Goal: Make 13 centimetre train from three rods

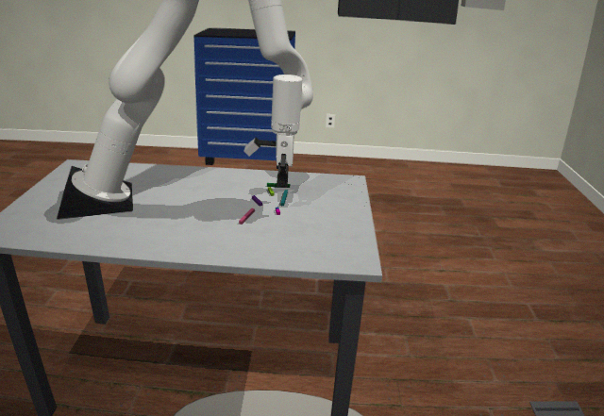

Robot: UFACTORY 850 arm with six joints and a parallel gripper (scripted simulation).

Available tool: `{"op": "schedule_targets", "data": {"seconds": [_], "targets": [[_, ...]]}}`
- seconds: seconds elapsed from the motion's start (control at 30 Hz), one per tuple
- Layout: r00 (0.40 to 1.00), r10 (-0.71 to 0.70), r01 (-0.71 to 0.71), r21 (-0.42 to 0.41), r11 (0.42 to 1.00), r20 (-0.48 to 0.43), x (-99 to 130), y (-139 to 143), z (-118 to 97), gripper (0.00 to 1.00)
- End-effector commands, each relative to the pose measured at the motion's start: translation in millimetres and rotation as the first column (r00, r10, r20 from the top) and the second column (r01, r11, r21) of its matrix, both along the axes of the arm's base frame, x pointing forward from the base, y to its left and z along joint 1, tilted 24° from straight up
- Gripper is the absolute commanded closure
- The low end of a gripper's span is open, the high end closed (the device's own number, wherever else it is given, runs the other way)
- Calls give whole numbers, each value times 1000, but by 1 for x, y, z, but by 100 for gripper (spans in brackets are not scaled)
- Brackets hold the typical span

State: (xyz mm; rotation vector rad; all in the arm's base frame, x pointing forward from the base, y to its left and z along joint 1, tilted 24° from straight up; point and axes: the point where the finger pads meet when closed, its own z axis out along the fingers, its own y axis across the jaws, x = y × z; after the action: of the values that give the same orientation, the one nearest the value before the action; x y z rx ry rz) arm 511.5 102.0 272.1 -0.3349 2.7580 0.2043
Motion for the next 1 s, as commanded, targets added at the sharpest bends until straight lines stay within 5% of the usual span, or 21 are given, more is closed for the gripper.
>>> {"op": "schedule_targets", "data": {"seconds": [0.0, 0.5, 0.97], "targets": [[986, 160, -158, -33, 987, 38, 0, 6, 1, 0], [839, 539, -518, -199, 832, 71, -1, 24, 1, 0], [488, 873, -800, -389, 457, 22, -4, 46, 1, 0]]}}
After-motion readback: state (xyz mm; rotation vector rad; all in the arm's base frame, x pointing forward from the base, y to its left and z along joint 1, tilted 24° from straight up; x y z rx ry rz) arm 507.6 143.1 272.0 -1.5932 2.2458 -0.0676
